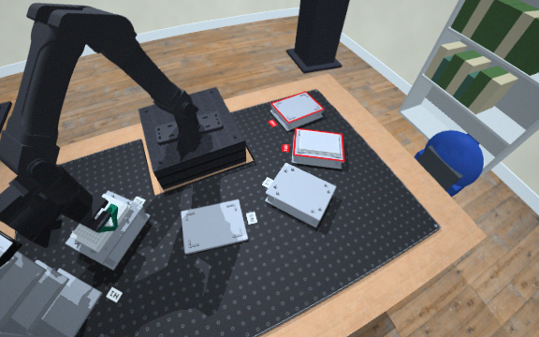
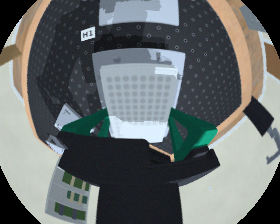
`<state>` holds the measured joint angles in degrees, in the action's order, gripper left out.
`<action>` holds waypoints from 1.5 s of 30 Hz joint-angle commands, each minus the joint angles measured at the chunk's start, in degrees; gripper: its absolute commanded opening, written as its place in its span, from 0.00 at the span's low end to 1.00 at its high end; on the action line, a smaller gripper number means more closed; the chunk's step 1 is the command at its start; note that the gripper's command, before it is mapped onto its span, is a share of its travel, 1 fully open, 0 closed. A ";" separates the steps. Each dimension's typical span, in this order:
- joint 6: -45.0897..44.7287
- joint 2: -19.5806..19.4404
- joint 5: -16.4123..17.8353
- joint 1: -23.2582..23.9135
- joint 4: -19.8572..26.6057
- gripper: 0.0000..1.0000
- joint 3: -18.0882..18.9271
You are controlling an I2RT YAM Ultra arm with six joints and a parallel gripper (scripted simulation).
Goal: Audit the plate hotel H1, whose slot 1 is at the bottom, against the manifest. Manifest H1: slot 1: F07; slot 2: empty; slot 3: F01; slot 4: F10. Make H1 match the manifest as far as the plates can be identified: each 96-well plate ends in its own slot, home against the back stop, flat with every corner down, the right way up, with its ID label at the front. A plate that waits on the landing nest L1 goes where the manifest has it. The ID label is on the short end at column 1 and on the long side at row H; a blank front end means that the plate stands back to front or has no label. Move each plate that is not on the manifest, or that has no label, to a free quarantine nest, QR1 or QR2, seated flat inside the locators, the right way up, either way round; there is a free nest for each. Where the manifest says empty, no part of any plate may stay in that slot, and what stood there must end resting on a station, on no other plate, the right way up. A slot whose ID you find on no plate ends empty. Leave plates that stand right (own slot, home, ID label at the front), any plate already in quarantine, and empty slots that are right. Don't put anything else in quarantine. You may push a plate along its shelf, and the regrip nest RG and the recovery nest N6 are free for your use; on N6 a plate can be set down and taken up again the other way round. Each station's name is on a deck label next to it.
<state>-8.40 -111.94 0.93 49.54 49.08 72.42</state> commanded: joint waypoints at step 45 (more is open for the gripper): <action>0.03 3.20 0.02 0.05 5.42 1.00 3.81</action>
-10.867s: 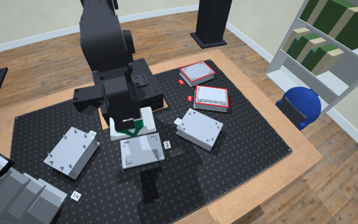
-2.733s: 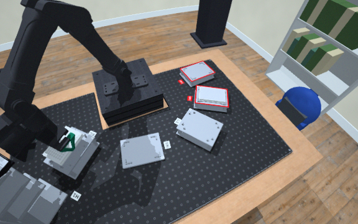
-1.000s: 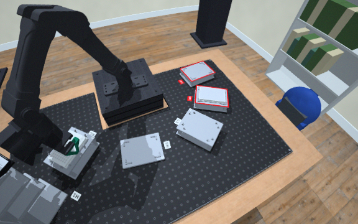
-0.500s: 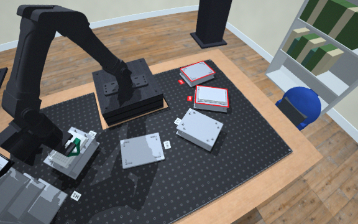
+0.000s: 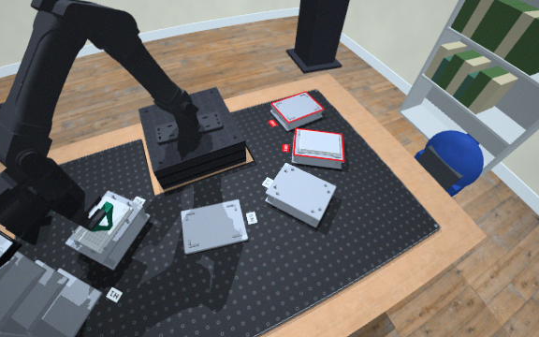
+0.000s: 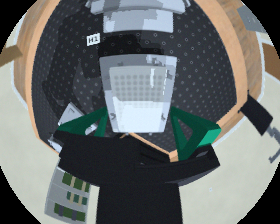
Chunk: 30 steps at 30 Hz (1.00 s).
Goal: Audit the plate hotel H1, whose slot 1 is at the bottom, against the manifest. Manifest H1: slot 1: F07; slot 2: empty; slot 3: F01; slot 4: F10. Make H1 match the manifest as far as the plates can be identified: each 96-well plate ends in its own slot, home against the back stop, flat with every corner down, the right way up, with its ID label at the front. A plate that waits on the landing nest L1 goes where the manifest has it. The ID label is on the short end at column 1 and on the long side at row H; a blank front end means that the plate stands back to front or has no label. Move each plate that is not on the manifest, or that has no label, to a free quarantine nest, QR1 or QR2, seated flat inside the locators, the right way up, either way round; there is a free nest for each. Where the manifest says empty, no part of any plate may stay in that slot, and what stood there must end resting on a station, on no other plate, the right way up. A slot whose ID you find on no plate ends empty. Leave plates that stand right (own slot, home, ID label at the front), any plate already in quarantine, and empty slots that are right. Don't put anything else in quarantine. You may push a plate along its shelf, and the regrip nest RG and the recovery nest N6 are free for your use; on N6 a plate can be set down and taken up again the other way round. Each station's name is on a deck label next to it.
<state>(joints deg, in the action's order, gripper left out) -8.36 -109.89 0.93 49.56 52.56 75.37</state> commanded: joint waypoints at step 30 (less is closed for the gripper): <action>-0.23 5.33 0.03 0.24 14.83 1.00 9.55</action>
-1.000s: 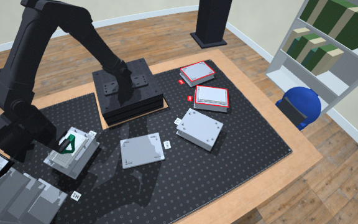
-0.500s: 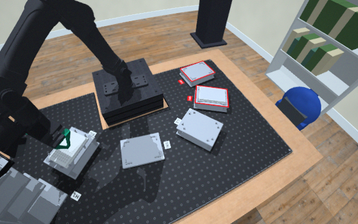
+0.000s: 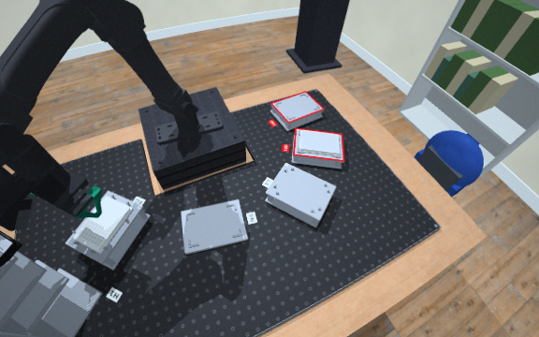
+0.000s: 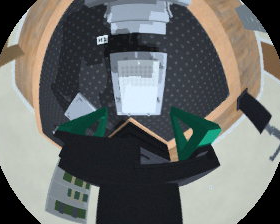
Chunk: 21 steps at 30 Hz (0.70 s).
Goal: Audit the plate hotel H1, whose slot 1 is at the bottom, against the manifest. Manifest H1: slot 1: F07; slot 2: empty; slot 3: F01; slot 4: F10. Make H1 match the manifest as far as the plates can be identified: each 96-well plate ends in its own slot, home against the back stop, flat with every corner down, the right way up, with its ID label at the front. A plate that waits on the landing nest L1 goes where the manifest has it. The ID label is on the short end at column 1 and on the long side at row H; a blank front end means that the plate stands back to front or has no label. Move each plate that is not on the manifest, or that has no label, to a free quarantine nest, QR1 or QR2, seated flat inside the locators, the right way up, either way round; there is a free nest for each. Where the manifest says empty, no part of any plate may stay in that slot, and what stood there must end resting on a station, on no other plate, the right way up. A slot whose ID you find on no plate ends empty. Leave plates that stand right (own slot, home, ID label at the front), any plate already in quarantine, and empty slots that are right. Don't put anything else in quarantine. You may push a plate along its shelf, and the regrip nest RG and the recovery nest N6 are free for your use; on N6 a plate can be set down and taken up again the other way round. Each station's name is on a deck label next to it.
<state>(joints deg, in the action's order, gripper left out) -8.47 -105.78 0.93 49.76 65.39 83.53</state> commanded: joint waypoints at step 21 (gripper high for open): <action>-0.26 1.88 0.04 0.18 12.75 1.00 11.49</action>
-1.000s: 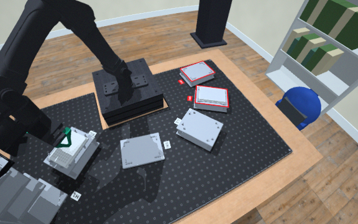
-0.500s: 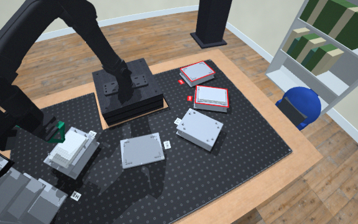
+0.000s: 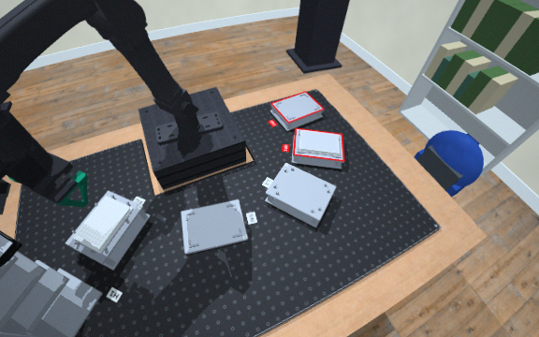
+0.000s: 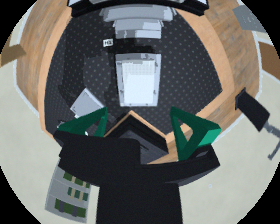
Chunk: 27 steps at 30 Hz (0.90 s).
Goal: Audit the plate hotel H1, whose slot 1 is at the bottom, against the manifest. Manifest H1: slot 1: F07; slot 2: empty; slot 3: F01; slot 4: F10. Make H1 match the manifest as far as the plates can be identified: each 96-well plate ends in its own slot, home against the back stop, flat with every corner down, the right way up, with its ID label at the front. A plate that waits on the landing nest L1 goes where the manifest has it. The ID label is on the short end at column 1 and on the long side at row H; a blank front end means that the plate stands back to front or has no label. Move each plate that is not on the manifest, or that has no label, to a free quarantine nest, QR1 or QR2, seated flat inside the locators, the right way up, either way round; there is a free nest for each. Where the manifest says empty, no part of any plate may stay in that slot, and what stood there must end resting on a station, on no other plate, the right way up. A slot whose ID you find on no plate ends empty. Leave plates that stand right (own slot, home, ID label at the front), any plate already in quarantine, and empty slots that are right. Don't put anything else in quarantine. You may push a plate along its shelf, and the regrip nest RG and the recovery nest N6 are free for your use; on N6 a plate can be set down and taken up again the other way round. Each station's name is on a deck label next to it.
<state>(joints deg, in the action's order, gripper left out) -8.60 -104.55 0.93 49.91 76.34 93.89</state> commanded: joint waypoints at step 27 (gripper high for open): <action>6.46 2.26 -0.23 -6.57 7.72 1.00 5.52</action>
<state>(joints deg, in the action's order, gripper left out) -4.34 -103.68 0.75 44.16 84.27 99.22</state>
